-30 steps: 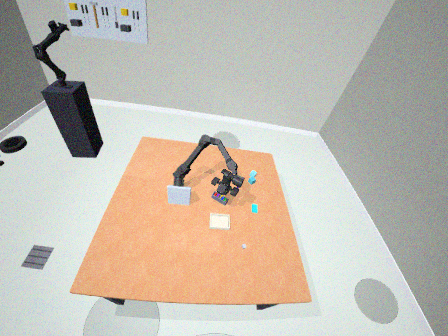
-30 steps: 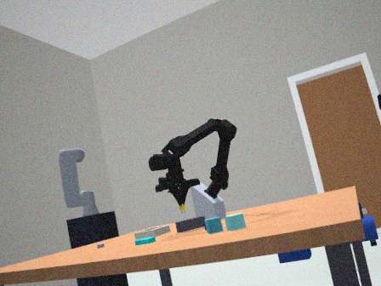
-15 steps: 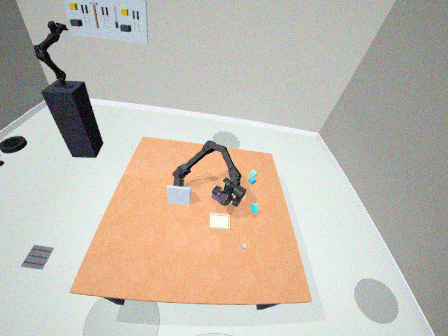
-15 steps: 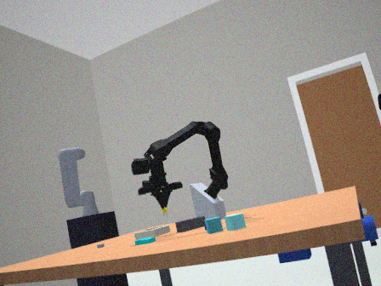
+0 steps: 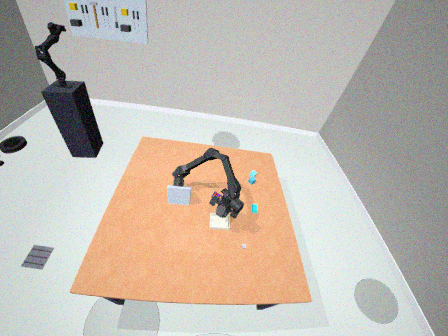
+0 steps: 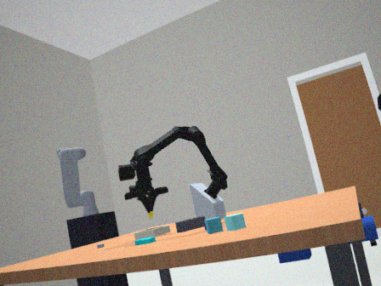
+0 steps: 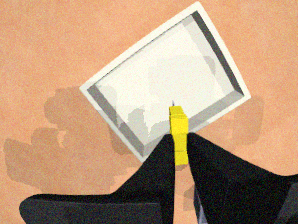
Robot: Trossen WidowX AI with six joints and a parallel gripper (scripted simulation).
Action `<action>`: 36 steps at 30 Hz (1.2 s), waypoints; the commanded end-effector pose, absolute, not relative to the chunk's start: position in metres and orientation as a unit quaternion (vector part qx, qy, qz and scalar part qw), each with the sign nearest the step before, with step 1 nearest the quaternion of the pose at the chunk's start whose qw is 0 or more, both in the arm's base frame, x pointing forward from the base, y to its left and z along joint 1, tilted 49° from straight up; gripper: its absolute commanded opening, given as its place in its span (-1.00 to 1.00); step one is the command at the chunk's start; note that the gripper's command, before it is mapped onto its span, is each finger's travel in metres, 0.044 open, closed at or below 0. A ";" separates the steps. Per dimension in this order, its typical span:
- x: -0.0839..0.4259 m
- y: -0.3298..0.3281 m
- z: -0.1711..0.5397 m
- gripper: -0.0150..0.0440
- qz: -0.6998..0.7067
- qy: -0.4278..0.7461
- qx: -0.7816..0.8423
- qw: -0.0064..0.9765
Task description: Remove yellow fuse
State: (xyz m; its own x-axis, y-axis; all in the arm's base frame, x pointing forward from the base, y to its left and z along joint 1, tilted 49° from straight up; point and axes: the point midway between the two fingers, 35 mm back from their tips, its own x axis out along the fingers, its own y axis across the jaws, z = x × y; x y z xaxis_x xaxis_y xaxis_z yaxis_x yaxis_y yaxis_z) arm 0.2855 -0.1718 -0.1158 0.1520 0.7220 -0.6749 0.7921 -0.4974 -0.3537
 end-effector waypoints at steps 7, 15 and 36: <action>0.282 -0.173 -0.129 -0.49 -0.417 0.504 0.755 0.042; 0.284 -0.163 -0.137 -0.49 -0.417 0.504 0.755 0.042; 0.287 -0.146 -0.153 -0.49 -0.417 0.504 0.755 0.041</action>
State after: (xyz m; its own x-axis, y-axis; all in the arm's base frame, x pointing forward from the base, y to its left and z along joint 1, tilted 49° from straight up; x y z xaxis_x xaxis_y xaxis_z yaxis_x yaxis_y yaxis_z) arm 0.2880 -0.1483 -0.1501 0.1435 0.7226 -0.6762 0.8009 -0.4861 -0.3495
